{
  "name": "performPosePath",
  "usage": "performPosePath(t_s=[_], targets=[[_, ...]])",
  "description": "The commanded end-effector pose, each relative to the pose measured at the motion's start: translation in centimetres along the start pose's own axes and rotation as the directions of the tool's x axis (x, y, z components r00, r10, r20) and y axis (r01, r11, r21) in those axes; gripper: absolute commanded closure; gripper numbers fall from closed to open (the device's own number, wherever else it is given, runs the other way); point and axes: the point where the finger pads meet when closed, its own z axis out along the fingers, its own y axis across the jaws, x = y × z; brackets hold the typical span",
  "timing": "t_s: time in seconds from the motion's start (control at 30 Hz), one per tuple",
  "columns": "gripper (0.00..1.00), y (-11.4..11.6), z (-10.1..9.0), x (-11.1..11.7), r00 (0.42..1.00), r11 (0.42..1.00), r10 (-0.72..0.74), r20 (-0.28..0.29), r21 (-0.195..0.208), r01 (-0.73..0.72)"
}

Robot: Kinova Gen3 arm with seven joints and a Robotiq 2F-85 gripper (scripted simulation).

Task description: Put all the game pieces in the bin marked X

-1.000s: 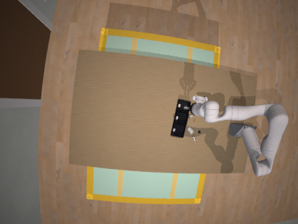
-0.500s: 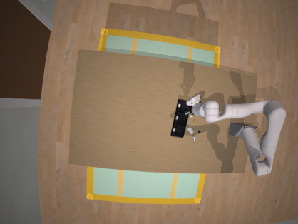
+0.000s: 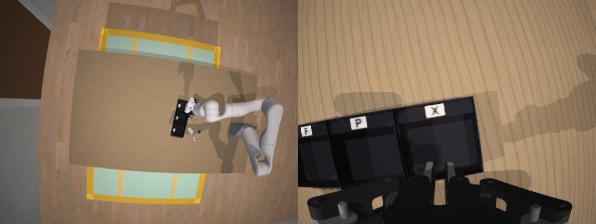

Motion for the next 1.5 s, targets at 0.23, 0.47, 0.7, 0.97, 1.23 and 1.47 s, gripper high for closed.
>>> performPosePath(t_s=[0.23, 0.47, 0.7, 0.97, 1.23, 1.47], targets=[[0.91, -0.1, 0.5, -0.1, 0.988, 0.988, -0.154, 0.007, 0.018, 0.154], [0.91, -0.1, 1.9, -0.1, 0.988, 0.988, -0.154, 0.007, 0.018, 0.154], [0.91, -0.2, 3.7, -0.1, 0.988, 0.988, -0.154, 0.007, 0.018, 0.154], [0.91, -0.2, 5.3, -0.1, 0.988, 0.988, -0.154, 0.007, 0.018, 0.154], [0.91, -0.2, 5.5, -0.1, 0.988, 0.988, -0.154, 0.007, 0.018, 0.154], [0.91, -0.2, 5.5, -0.1, 0.988, 0.988, -0.154, 0.007, 0.018, 0.154]])
